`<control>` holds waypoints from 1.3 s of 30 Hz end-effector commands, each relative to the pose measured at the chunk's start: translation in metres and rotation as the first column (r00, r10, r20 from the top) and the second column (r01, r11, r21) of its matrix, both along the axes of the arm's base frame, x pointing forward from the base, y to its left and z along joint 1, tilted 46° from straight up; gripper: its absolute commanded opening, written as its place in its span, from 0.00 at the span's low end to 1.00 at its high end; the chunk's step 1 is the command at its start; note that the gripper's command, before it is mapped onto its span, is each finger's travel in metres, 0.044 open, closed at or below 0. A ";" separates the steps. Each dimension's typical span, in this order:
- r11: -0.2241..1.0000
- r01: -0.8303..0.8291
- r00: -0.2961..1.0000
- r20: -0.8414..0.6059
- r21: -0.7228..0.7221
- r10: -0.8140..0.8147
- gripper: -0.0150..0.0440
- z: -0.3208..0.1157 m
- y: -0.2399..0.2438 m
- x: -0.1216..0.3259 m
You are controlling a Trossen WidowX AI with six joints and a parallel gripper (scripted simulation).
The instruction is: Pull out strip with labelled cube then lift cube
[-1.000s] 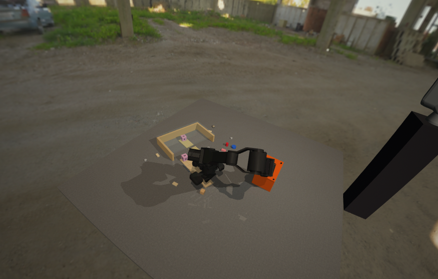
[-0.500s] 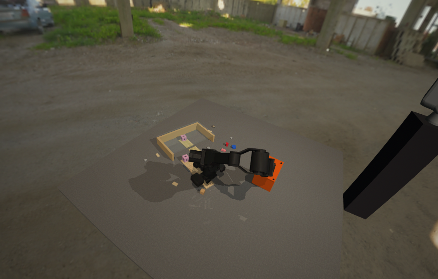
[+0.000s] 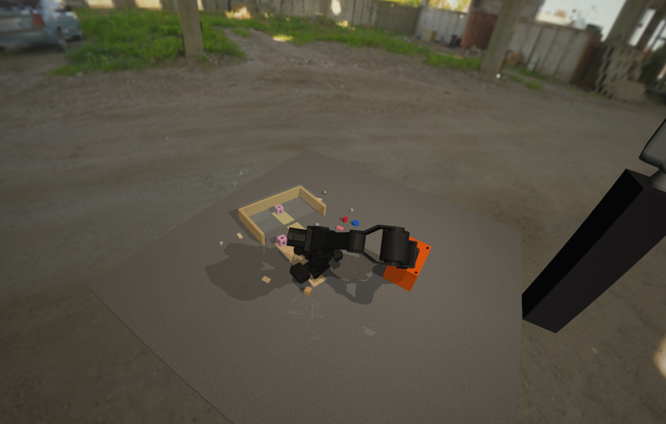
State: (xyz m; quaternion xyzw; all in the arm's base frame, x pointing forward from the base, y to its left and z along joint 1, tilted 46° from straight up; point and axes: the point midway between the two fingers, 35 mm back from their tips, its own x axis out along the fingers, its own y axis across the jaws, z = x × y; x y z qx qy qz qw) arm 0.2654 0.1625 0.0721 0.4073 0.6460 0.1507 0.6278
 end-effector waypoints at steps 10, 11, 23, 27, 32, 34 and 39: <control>1.000 -0.020 0.999 -0.025 -0.001 0.020 0.25 0.029 -0.030 -0.002; 1.000 -0.016 0.999 -0.029 -0.001 0.016 0.30 0.028 -0.031 -0.001; 0.999 0.038 0.996 -0.083 0.004 -0.037 0.83 0.020 -0.051 0.048; 0.999 0.038 0.996 -0.082 0.004 -0.038 1.00 0.018 -0.057 0.062; 0.999 0.038 0.996 -0.081 0.004 -0.038 1.00 0.016 -0.065 0.080; 0.999 0.038 0.996 -0.081 0.004 -0.038 1.00 0.015 -0.069 0.087; 0.999 0.038 0.996 -0.080 0.003 -0.038 1.00 0.013 -0.077 0.106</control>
